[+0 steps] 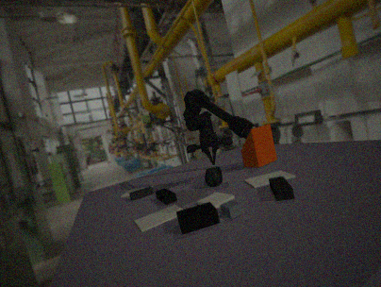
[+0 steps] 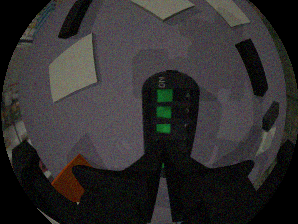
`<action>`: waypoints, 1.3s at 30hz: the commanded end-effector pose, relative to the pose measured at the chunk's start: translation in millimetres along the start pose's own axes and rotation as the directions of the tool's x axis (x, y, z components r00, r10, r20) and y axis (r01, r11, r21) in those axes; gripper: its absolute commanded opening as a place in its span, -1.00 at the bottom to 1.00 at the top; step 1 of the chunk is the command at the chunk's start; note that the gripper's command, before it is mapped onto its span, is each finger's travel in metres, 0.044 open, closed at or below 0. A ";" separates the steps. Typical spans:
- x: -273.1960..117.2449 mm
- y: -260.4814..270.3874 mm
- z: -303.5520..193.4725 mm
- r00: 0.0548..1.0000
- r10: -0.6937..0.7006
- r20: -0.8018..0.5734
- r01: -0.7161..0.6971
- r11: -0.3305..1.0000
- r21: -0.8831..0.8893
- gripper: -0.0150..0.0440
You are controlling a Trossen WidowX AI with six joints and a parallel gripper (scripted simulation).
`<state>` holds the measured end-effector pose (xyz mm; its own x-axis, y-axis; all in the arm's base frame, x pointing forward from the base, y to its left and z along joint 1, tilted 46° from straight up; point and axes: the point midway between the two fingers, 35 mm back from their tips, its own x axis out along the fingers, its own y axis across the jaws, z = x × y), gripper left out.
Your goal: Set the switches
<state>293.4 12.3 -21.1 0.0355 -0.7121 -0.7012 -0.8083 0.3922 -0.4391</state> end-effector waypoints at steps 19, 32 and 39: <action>3.0 -22.2 18.9 1.000 0.002 0.002 -0.002 1.000 0.006 -0.49; 24.0 -22.2 18.9 1.000 0.001 0.002 -0.001 1.000 0.007 -0.49; 32.4 -22.1 18.6 1.000 0.001 0.001 -0.001 1.000 0.007 -0.49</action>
<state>325.4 -4.2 -41.0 0.0388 -0.7073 -0.7059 -0.7990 0.4023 -0.4470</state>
